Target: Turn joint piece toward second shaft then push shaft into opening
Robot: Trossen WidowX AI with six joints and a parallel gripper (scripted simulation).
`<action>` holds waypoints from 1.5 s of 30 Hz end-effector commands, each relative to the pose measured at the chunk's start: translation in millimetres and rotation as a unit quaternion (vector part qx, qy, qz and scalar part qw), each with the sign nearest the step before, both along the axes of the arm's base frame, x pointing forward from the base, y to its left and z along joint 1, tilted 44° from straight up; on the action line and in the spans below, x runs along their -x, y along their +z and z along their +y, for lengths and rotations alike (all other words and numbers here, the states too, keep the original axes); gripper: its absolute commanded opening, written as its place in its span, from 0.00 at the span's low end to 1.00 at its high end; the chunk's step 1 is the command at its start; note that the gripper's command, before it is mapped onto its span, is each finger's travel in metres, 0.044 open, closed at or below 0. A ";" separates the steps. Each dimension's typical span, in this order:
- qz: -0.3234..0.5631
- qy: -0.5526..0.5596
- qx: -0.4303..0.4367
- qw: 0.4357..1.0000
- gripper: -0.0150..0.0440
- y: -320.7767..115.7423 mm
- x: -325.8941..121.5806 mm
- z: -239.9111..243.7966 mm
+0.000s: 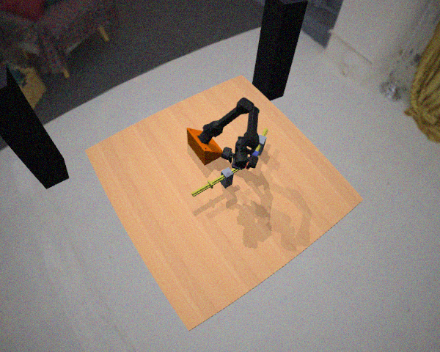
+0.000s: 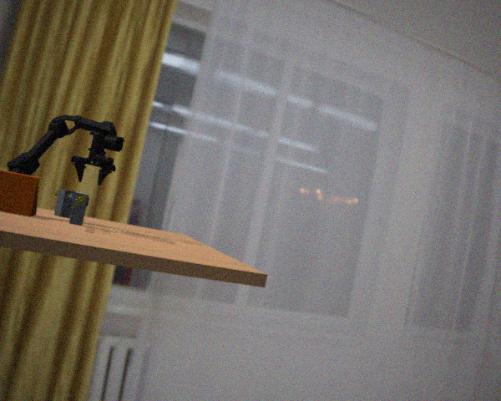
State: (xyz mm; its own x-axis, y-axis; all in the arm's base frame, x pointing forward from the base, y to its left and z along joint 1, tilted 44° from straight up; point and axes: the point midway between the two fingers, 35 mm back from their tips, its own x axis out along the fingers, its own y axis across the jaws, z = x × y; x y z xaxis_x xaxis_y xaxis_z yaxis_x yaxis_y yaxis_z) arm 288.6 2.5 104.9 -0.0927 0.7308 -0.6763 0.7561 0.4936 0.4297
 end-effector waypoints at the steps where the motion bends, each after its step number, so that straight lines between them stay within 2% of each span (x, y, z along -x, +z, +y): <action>1: 0.053 -0.049 0.000 0.997 1.00 -1.5 -0.7 1.8; 11: 0.159 -0.141 0.004 0.977 1.00 -4.8 -0.7 4.3; 20: 0.161 -0.142 0.005 0.977 1.00 -7.4 -1.0 6.5; 36: 0.161 -0.142 0.003 0.977 1.00 -60.8 4.2 58.5; 45: 0.161 -0.143 0.004 0.977 1.00 -46.6 8.4 73.5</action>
